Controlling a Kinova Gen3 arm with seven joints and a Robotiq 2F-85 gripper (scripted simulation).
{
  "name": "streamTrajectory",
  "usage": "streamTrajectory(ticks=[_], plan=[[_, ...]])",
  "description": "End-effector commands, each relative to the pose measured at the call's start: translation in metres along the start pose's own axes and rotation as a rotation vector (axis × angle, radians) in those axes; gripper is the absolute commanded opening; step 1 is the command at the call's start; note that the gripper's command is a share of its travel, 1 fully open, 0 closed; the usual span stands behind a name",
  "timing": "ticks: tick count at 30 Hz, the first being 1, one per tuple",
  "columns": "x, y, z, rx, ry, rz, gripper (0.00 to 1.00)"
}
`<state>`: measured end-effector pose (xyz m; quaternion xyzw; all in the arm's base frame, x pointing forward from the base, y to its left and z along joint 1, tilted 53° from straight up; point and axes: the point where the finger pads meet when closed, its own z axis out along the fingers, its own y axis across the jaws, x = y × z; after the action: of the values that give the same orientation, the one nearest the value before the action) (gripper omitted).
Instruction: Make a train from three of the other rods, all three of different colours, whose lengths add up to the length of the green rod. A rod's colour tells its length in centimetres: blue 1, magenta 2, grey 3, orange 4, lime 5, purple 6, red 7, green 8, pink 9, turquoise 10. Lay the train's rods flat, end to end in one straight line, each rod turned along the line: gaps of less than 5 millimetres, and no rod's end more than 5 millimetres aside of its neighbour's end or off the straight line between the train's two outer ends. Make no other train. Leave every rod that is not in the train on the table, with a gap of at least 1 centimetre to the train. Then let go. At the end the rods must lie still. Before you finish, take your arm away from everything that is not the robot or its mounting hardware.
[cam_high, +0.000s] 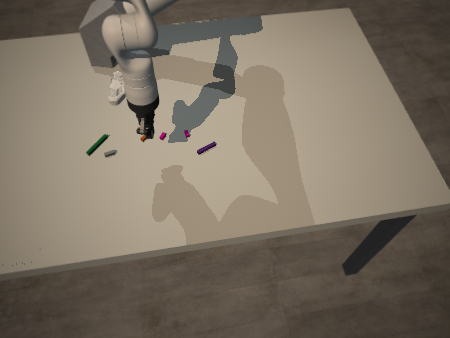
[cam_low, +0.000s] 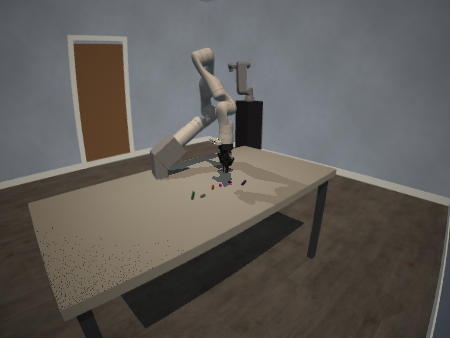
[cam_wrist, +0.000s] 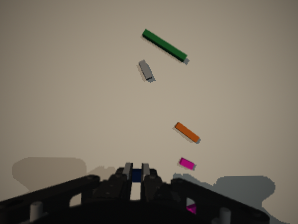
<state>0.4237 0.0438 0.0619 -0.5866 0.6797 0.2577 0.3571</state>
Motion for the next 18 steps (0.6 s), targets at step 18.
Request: streamTrajectory(ticks=[18], plan=[[0.0275, 0.0069, 0.0047, -0.006, -0.02, -0.075, 0.05]])
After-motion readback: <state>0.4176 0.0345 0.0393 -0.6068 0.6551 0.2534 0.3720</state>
